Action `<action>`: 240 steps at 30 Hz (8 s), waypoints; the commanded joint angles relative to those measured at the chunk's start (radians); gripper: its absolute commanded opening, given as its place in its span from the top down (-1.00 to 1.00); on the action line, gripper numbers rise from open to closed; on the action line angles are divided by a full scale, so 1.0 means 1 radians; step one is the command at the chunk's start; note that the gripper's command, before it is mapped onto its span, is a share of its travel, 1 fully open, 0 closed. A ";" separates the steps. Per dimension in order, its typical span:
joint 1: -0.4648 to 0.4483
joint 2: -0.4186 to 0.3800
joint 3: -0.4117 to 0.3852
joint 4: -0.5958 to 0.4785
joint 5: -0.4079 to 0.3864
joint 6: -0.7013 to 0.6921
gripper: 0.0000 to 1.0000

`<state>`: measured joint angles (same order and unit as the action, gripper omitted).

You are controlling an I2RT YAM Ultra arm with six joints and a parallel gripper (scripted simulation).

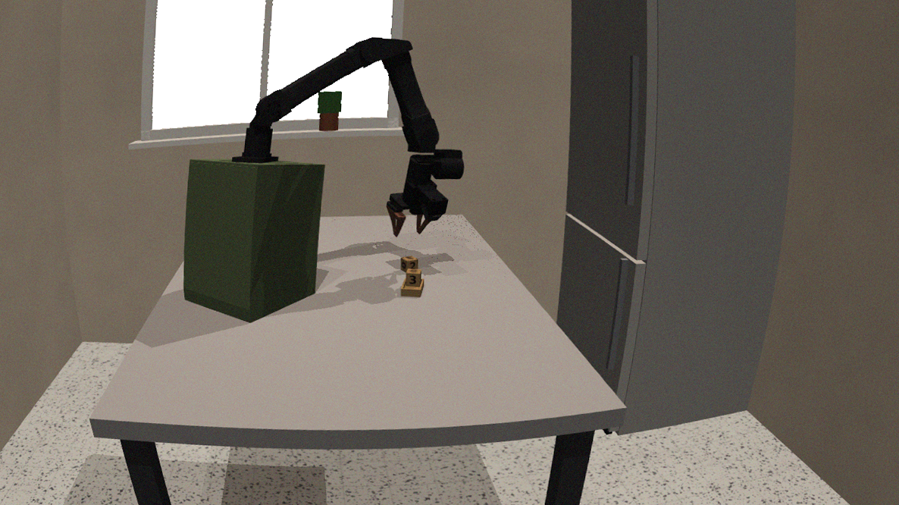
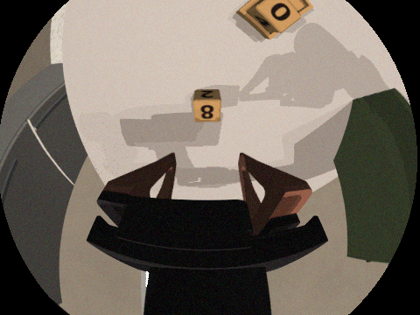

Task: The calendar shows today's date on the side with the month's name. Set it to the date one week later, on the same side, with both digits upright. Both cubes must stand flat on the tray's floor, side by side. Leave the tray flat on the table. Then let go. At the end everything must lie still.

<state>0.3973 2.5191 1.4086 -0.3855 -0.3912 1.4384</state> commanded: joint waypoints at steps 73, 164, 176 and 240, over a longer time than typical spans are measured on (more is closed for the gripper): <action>0.103 -0.071 -0.051 0.041 0.317 0.095 0.07; 0.111 0.097 0.022 0.137 0.318 0.104 0.07; 0.111 0.097 0.022 0.137 0.318 0.104 0.07; 0.107 0.098 0.024 0.135 0.318 0.099 0.07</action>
<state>0.5060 2.6251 1.4311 -0.2512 -0.0807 1.5387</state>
